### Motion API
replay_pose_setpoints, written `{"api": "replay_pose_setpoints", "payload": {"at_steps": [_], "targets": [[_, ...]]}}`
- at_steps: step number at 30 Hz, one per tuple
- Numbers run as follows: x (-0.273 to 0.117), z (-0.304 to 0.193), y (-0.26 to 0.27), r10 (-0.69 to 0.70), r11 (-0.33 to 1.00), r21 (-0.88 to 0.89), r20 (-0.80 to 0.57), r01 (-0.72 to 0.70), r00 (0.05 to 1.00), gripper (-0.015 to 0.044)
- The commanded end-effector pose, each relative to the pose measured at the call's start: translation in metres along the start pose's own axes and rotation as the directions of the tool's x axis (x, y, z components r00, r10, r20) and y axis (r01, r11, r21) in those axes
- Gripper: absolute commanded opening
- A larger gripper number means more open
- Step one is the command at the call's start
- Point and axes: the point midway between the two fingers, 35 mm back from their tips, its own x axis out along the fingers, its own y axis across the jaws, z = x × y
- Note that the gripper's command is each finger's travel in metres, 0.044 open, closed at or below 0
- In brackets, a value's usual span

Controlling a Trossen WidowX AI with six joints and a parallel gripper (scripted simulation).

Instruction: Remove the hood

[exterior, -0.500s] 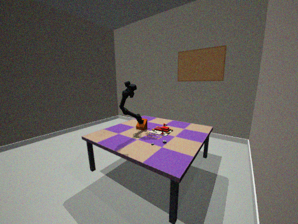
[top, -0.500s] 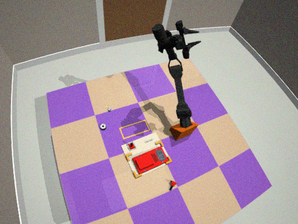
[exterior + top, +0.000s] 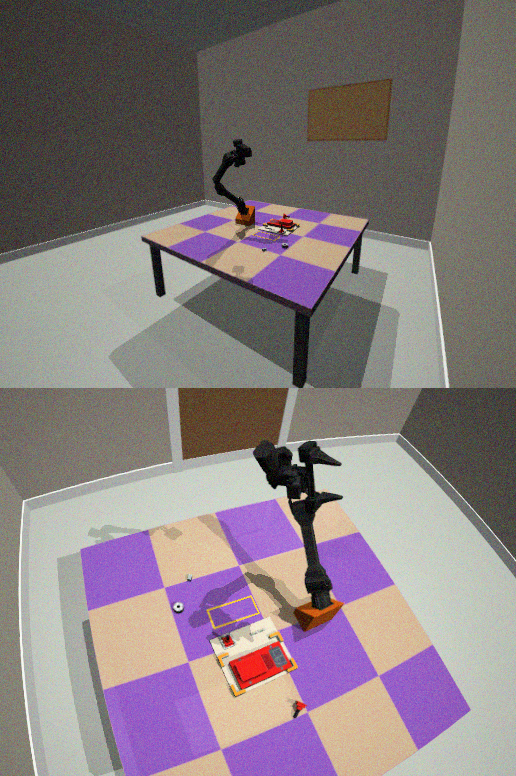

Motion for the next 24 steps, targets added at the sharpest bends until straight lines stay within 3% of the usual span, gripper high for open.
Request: {"api": "replay_pose_setpoints", "payload": {"at_steps": [1,5,12,24], "targets": [[0.009,0.059,-0.026,-0.106,0.993,0.072,0.126,0.098,0.986,0.044],[0.011,0.111,-0.057,-0.226,0.969,0.148,0.231,0.196,0.946,0.044],[0.008,0.169,-0.115,-0.407,0.896,0.316,0.299,0.313,0.863,0.044],[-0.018,0.248,-0.234,-0.718,0.668,0.552,0.301,0.499,0.628,0.044]]}}
